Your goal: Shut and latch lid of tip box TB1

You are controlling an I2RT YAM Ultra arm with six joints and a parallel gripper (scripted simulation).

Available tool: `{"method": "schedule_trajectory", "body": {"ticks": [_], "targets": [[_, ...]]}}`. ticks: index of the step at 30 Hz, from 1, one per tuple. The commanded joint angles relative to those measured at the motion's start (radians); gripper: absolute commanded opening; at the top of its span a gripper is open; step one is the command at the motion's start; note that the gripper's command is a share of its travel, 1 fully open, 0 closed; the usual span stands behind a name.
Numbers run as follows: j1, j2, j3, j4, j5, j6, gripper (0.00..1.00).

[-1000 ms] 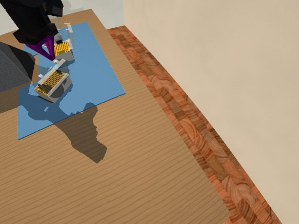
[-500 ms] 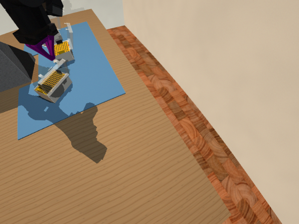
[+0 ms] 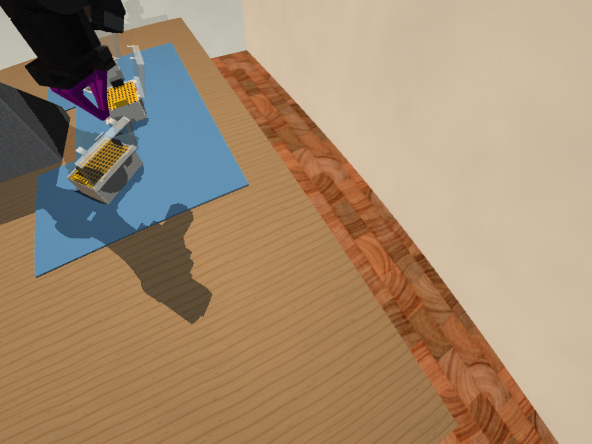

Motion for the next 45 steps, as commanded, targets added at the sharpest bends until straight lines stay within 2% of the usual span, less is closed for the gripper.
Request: {"method": "schedule_trajectory", "body": {"ticks": [1,13,14,21,23,24,38,40,45], "targets": [[-0.008,0.0,0.005,-0.012,-0.001,-0.001,0.0],[-0.008,0.0,0.005,-0.012,-0.001,-0.001,0.0],[0.018,0.0,-0.082,0.11,-0.022,0.031,0.0],[0.017,-0.018,-0.223,0.179,-0.021,0.031,0.0],[0.017,-0.018,-0.223,0.179,-0.021,0.031,0.0],[0.017,-0.043,-0.273,0.206,-0.022,0.031,0.0],[0.009,-0.142,-0.451,0.279,-0.017,0.024,0.0],[0.009,-0.142,-0.451,0.279,-0.017,0.024,0.0],[0.007,-0.172,-0.499,0.296,-0.016,0.02,0.0]]}}
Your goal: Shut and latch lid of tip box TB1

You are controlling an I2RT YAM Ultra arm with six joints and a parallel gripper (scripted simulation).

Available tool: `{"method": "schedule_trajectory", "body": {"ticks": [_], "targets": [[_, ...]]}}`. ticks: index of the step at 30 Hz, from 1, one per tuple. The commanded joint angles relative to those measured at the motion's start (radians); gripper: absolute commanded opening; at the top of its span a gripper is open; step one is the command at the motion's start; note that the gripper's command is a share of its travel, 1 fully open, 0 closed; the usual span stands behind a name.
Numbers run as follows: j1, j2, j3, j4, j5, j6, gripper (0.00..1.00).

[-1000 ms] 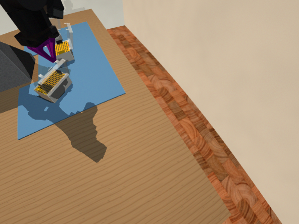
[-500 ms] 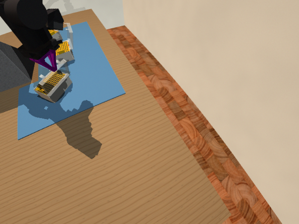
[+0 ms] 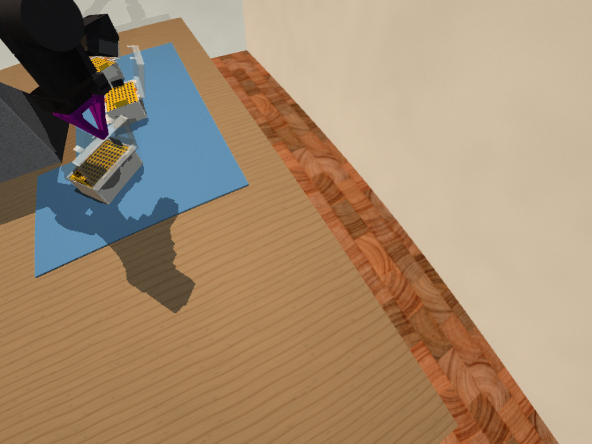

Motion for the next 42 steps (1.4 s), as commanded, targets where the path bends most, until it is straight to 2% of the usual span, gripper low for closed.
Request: {"method": "schedule_trajectory", "body": {"ticks": [1,27,42], "targets": [[-0.005,-0.01,-0.051,-0.032,0.006,-0.002,0.0],[-0.02,-0.145,-0.28,0.054,0.015,-0.017,0.0],[-0.02,-0.152,-0.293,0.059,0.015,-0.017,0.0]]}}
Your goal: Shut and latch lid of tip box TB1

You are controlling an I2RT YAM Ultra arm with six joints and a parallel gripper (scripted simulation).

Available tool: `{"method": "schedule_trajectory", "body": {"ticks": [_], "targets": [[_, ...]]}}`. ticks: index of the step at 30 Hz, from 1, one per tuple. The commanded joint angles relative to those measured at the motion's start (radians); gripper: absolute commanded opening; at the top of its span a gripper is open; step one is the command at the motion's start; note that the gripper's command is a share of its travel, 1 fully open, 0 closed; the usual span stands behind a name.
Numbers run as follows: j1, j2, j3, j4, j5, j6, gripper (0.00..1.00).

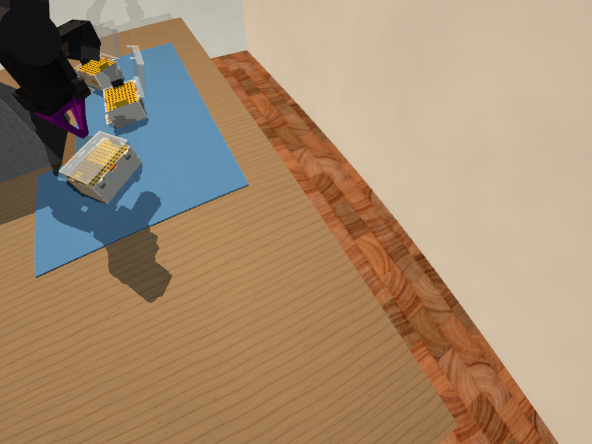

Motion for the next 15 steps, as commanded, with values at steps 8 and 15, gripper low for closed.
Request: {"method": "schedule_trajectory", "body": {"ticks": [8,15], "targets": [[-0.009,-0.008,0.002,0.002,-0.001,0.0,0.0],[-0.023,-0.013,0.028,-0.036,0.007,-0.014,0.0]]}}
